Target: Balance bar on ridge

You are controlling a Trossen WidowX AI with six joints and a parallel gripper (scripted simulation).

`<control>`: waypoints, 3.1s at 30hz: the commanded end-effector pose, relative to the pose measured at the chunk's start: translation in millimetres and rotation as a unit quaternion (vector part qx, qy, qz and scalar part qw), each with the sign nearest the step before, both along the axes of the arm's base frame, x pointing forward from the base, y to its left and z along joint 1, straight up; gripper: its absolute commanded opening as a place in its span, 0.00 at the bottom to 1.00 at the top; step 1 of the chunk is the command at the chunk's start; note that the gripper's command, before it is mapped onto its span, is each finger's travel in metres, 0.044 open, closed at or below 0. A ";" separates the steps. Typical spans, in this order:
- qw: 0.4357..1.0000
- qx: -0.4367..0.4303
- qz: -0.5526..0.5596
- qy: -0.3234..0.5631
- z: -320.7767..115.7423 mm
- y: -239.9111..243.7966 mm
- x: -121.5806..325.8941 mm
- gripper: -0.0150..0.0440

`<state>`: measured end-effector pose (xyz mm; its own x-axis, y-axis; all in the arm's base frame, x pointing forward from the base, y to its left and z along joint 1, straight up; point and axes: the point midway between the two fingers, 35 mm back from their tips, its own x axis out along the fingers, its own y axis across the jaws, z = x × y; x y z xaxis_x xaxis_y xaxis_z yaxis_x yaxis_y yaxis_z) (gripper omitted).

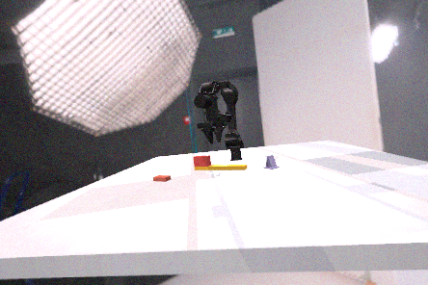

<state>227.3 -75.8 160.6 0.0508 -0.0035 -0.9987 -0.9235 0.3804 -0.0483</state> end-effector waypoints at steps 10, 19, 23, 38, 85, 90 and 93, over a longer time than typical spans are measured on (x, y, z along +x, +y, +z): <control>1.000 -0.003 0.017 0.013 -25.9 -0.6 0.8 0.79; 1.000 -0.003 0.017 0.014 -84.6 -0.1 -0.7 0.79; 1.000 -0.003 0.017 0.014 -88.8 0.2 -1.4 0.79; 1.000 -0.003 0.017 0.014 -105.6 -0.1 -0.7 0.79; 1.000 -0.001 0.016 0.014 -85.6 -0.7 2.7 0.25; 1.000 -0.001 0.016 0.013 -72.8 -1.0 3.3 0.25; 1.000 -0.002 0.016 0.013 -65.1 -1.0 3.3 0.25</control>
